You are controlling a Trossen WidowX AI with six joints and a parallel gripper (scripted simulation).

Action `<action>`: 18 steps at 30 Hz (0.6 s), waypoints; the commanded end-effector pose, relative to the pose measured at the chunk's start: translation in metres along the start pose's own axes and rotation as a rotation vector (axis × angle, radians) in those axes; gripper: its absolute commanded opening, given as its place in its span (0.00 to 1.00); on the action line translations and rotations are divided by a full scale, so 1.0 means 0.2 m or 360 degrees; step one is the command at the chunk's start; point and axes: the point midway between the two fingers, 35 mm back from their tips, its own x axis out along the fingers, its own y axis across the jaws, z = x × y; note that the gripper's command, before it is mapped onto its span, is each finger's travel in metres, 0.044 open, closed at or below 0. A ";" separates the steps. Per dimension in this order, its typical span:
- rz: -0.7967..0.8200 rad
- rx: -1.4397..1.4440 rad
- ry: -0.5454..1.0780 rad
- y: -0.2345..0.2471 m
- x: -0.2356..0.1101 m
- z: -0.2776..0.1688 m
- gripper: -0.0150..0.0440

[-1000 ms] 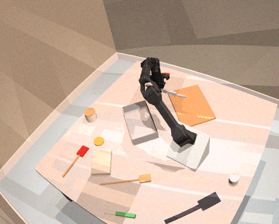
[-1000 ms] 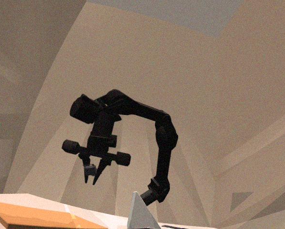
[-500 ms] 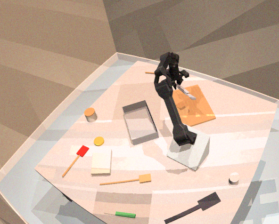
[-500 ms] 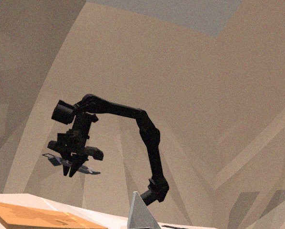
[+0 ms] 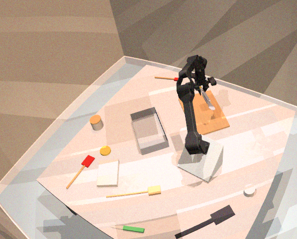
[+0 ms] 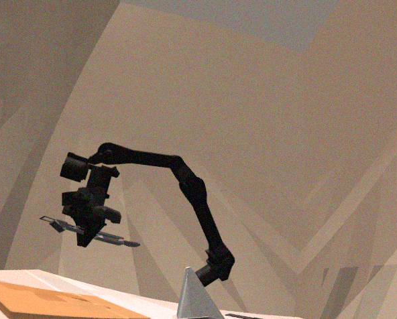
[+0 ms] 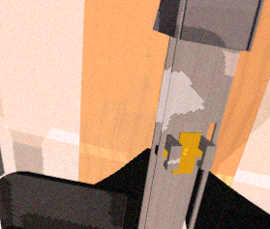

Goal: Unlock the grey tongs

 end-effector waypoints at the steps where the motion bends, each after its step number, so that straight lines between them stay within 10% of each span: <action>1: -0.0019 0.0013 -0.0010 -0.01 -0.01 0.01 0.00; 18: -0.0057 0.0066 -0.0389 -0.10 -0.02 0.09 0.00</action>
